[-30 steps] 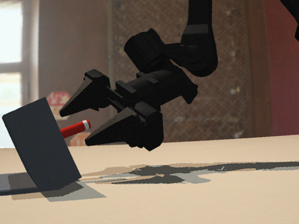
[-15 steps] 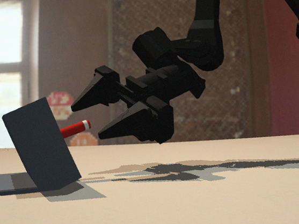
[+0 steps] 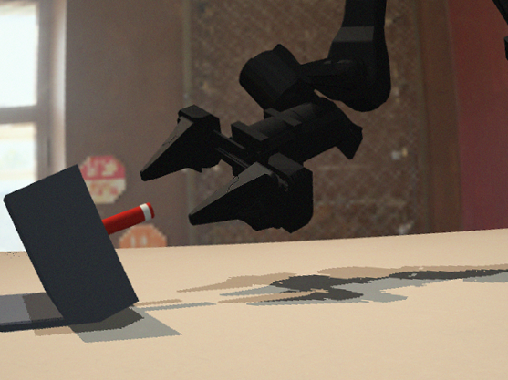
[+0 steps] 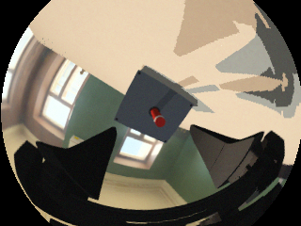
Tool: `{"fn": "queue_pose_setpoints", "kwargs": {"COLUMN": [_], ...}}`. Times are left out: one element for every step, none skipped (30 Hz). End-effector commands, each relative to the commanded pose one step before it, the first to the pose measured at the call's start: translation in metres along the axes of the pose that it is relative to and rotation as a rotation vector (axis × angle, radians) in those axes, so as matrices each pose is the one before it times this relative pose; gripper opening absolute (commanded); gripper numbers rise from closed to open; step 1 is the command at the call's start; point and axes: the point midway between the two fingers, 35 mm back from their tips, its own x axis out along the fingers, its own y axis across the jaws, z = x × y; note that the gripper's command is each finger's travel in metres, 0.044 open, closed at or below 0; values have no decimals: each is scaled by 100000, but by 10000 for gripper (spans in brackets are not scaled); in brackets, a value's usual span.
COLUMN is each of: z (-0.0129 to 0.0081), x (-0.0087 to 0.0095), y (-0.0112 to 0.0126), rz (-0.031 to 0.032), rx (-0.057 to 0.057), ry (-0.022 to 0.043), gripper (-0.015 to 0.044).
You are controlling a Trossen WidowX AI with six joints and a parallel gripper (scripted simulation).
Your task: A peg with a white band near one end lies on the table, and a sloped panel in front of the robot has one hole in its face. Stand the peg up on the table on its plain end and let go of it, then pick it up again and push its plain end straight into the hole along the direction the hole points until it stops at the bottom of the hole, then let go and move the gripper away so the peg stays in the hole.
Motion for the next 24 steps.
{"fn": "queue_pose_setpoints", "kwargs": {"z": [-43, 11, 11, 11, 11, 11, 11, 11, 12, 12, 12, 13, 13, 13, 14, 16, 18, 21, -8, -25, -42, -51, -52, -52], "x": [-792, -153, -153, -153, -153, -153, -153, -152, -152, -152, -152, -152, -152, -135, -132, -132, -132, -133, -12, -37, -61, -75, -75, -75], "y": [-38, 8, 7, 7, 7, 7, 7, 7, 7, 7, 7, 8, 8, 7, 7, 8, 8, 9, 7, 20, 33, 40, 39, 39], "rz": [-122, 13, 15, 17, 19, 21, 23, 25, 27, 29, 31, 33, 35, 33, 34, 36, 38, 40, 0, 0, 0, 1, 1, 1], "rx": [-298, 27, 27, 28, 29, 29, 30, 30, 31, 32, 32, 33, 33, 30, 30, 30, 30, 31, 0, 0, 0, 0, 1, 1], "ry": [233, -2, 0, 2, 4, 6, 7, 9, 11, 13, 15, 16, 18, 18, 19, 20, 22, 23, 0, -1, -2, -2, -2, -2], "gripper": [440, 440, 440, 440, 440, 440, 440, 440, 440, 440, 440, 440, 440, 440, 440, 440, 440, 440, 440, 440, 440, 440, 440, 440]}}
